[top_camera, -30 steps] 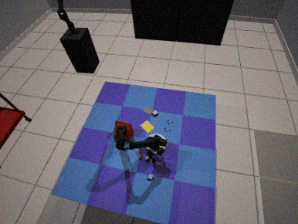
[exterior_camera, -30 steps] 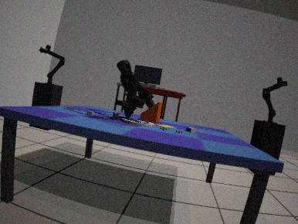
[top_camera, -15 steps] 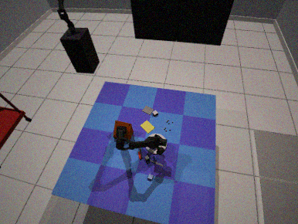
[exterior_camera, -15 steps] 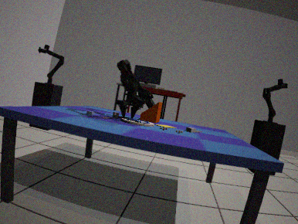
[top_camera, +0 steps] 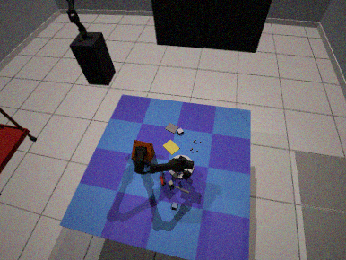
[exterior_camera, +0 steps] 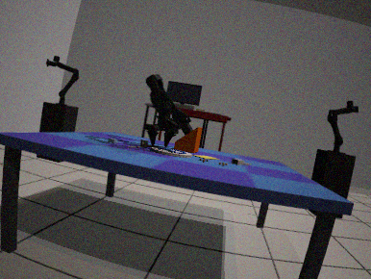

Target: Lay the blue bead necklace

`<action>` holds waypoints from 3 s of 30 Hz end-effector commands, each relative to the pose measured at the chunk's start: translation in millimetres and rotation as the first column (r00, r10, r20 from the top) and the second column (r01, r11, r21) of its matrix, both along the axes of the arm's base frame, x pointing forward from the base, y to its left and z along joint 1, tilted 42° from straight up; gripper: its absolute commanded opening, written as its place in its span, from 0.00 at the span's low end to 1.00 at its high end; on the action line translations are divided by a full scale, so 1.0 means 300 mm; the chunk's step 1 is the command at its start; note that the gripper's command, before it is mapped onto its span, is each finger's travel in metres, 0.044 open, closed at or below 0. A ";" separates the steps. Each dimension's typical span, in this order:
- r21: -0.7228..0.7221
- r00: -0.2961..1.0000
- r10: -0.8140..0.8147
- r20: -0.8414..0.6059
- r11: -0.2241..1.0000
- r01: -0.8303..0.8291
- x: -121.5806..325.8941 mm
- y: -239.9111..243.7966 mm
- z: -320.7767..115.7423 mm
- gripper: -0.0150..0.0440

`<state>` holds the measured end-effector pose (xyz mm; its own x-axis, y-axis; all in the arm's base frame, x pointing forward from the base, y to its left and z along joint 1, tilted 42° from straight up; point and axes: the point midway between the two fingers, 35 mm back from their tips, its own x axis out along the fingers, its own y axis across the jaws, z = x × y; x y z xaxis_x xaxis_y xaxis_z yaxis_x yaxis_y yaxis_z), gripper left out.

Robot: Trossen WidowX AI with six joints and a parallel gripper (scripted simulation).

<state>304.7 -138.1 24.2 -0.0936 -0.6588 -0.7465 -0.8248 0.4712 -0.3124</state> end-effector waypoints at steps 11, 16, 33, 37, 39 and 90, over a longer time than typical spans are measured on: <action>0.024 0.983 0.138 -0.120 0.990 -0.136 0.026 0.091 0.056 0.69; 0.025 0.982 0.143 -0.124 0.990 -0.141 0.027 0.094 0.058 0.47; 0.021 0.983 0.140 -0.115 0.990 -0.138 0.027 0.053 0.016 0.46; 0.022 0.983 0.141 -0.117 0.990 -0.139 0.024 0.039 0.000 0.46; 0.022 0.983 0.141 -0.119 0.990 -0.139 0.022 0.033 -0.008 0.46; 0.024 0.983 0.139 -0.116 0.990 -0.137 0.019 0.009 -0.034 0.25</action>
